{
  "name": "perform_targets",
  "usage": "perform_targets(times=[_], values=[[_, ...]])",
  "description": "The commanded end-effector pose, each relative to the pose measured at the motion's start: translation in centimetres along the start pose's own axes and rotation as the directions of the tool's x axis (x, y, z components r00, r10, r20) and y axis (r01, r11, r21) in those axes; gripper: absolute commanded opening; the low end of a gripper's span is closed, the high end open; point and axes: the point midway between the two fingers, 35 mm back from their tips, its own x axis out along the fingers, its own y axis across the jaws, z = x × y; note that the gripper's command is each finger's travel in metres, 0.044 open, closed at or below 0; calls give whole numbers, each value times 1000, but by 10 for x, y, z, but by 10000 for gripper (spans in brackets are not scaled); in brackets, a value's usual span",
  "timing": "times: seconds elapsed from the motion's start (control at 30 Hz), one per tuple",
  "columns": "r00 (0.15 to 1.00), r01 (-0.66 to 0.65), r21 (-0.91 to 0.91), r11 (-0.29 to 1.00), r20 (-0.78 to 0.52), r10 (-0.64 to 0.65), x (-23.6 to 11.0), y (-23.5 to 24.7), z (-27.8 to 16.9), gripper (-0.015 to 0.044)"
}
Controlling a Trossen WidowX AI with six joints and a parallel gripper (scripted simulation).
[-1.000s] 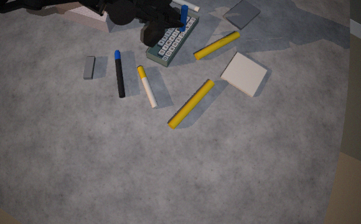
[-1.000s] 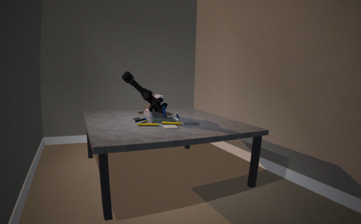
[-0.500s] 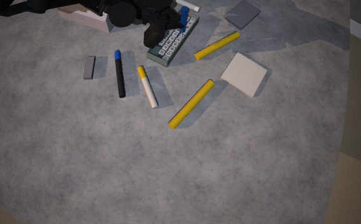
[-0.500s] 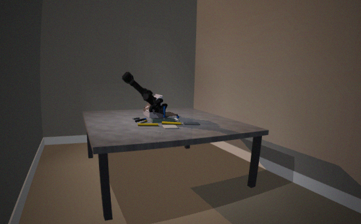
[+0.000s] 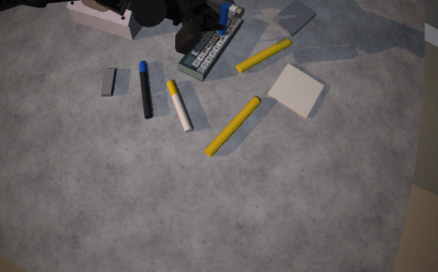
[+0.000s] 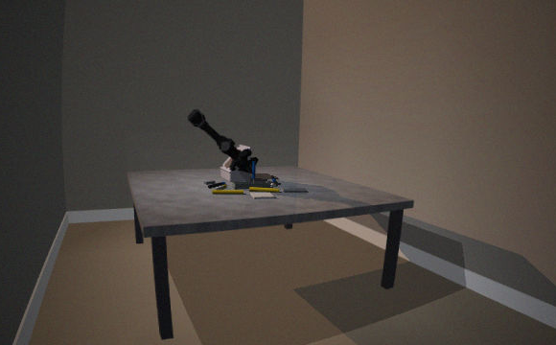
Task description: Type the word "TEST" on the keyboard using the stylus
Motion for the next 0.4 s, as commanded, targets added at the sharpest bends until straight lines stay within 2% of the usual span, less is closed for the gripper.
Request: perform_targets(times=[0.0,0.37], values=[[1000,11,2,1000,6,-11,-4,-4,10,81],[1000,3,-1,1000,4,-3,-12,0,20,81]])
